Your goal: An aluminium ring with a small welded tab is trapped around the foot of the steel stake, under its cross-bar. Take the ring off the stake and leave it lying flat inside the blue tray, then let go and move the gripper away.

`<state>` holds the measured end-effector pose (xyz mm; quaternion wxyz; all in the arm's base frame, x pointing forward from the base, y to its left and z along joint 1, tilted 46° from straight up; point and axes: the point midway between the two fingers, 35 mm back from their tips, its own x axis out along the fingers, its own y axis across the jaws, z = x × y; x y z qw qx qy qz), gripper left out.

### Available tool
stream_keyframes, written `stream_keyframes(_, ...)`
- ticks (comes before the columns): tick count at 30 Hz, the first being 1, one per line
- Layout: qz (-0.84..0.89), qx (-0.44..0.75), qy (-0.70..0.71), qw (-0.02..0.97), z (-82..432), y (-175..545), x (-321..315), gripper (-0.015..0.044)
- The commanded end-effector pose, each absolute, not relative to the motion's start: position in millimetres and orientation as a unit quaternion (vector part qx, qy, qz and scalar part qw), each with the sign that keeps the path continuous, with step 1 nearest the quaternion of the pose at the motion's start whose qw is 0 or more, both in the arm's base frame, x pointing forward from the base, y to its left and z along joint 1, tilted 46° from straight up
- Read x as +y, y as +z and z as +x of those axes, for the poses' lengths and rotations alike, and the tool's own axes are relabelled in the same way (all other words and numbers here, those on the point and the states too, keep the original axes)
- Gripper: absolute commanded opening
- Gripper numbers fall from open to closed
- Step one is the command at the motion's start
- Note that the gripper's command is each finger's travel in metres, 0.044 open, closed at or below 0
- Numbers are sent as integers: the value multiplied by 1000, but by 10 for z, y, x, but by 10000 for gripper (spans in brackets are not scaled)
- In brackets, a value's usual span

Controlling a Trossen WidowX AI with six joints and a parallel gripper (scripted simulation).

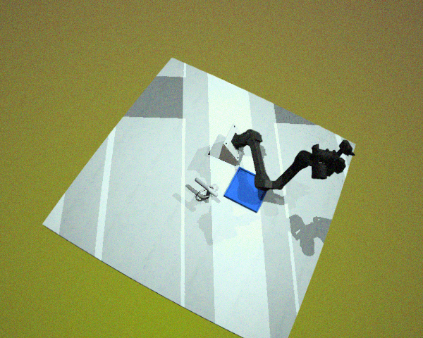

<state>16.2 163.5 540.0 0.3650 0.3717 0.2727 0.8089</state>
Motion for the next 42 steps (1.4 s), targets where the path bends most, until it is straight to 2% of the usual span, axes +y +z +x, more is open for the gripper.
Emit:
stream_keyframes(1, 372, 273, 809, 365, 162, 5400, 1635, 374)
stream_keyframes(8, 366, 247, 836, 325, -137, 5467, 1471, 200)
stream_keyframes(28, 328, 173, 926, 71, -1249, 5510, 272, 200)
stream_keyframes(42, 283, 124, 941, -140, -1558, 5219, -937, 200)
